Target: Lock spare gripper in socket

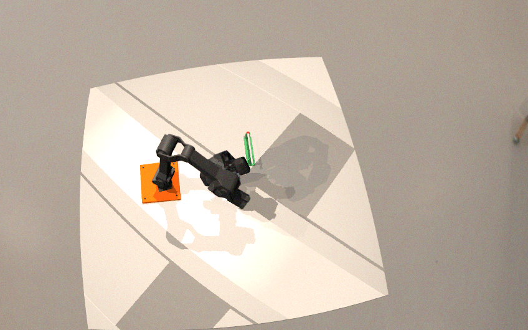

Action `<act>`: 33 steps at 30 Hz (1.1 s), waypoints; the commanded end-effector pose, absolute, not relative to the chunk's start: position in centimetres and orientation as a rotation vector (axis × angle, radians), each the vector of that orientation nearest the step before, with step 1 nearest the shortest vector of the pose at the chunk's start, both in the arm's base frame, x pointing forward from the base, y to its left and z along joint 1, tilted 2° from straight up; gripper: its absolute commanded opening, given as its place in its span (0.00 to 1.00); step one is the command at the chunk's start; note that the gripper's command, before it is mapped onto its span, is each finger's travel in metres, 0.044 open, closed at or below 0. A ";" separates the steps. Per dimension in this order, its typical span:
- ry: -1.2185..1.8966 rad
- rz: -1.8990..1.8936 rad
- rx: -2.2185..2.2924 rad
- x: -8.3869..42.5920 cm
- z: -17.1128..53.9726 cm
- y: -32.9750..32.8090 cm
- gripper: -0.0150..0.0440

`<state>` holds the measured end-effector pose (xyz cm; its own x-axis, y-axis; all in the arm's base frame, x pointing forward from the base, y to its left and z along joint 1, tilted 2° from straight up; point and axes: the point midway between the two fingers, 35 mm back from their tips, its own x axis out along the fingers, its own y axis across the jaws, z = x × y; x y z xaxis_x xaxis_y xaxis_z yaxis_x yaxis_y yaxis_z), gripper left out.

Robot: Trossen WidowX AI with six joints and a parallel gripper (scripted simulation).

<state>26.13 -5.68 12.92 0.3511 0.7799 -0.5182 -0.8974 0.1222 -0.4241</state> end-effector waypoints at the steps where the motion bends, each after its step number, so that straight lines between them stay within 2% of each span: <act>1: 0.184 1.234 -0.765 26.1 12.9 -5.7 0.74; 7: 0.184 1.234 -0.765 26.1 12.9 -5.7 1.00; 33: 0.206 1.211 -0.732 23.6 17.9 -4.4 1.00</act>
<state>23.85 -4.53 17.43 0.3585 0.7825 -0.5091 -0.9023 0.1505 -0.4041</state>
